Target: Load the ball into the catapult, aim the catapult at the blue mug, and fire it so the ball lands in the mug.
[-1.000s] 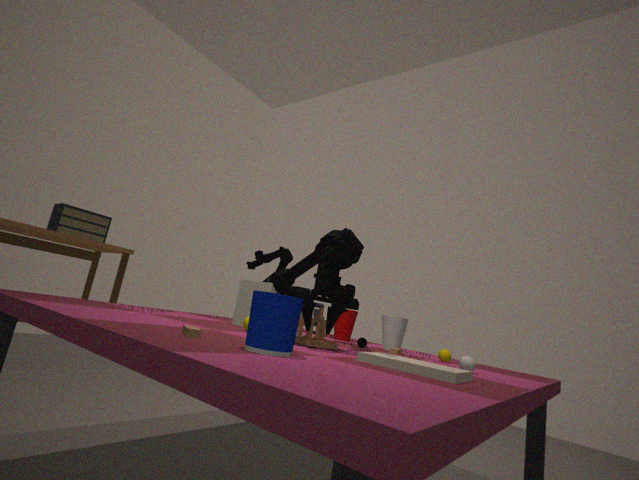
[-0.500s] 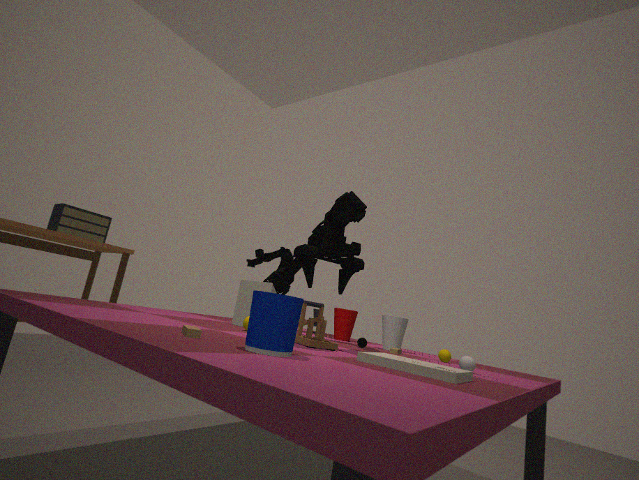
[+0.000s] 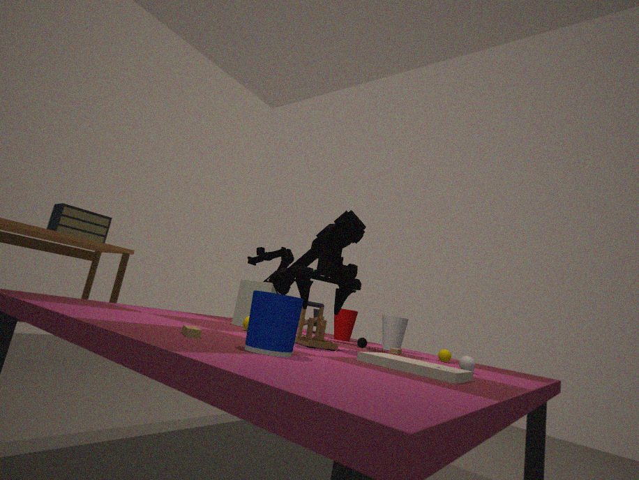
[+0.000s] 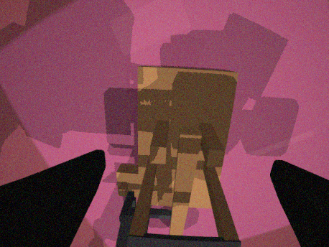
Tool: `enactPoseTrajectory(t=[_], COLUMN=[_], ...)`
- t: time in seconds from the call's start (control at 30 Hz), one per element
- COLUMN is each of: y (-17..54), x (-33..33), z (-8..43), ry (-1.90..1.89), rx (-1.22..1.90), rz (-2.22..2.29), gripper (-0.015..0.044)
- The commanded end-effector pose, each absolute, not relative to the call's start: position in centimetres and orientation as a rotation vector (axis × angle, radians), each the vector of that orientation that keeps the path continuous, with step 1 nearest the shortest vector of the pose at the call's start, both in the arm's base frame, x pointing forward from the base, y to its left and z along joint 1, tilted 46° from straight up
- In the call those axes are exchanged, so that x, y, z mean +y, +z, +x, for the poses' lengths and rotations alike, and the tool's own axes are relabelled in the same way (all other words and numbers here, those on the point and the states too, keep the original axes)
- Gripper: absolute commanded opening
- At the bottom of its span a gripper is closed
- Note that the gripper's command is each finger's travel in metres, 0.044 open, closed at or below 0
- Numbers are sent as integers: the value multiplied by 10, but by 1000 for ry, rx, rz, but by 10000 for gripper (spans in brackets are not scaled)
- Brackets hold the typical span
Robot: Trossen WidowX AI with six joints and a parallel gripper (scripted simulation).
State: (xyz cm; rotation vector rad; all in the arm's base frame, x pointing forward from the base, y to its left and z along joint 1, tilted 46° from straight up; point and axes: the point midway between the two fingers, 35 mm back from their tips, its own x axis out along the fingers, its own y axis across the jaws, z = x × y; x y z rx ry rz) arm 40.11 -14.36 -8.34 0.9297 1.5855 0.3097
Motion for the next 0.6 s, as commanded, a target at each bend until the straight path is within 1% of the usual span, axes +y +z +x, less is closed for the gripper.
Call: enactPoseTrajectory(t=[0.0,0.57], y=[-87,-107], x=[-141,-122], z=[401,403], ry=[306,307], rx=[1580,1580], rz=[937,938], gripper=[440,440])
